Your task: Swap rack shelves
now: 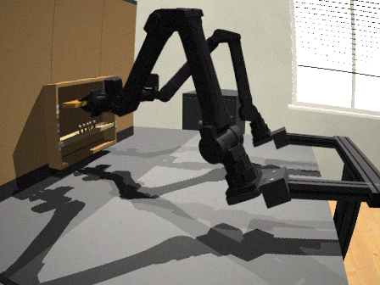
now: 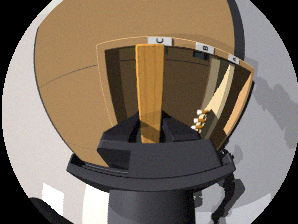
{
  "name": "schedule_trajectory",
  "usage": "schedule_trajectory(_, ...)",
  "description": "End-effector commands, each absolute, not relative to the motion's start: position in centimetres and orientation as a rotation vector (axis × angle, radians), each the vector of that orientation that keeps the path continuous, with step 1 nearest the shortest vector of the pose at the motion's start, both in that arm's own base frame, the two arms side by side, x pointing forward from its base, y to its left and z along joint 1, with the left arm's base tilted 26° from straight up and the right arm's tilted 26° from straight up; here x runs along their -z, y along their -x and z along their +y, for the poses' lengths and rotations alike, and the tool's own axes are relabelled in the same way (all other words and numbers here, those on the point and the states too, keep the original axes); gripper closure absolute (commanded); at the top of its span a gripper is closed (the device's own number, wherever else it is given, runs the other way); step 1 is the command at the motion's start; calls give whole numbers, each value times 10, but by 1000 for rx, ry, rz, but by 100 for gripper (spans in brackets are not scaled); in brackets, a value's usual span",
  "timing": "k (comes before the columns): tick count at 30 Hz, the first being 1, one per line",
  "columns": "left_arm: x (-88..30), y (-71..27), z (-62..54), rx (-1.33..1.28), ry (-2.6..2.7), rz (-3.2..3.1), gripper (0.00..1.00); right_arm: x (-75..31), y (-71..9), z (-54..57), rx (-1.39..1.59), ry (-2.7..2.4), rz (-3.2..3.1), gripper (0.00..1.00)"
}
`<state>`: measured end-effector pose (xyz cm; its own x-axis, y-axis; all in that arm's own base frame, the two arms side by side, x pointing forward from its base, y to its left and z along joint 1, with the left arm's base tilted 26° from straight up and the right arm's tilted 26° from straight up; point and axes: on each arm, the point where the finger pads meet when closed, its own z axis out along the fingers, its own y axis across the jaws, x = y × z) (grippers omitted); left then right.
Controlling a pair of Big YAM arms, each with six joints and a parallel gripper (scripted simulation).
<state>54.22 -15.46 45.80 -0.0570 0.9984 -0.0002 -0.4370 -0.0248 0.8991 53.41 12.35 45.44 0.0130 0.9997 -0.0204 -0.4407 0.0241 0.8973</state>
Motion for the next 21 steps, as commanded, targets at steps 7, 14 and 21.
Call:
schedule_trajectory(7,-502,-564,-155,-1432,-783,871,88,-501,-558,124,-1404,-816,807,88)
schedule_trajectory(14,-507,-575,-154,-1433,-783,871,88,-507,-569,124,-1405,-816,807,88)
schedule_trajectory(21,-510,-582,-154,-1433,-783,871,88,-510,-576,124,-1406,-816,806,88)
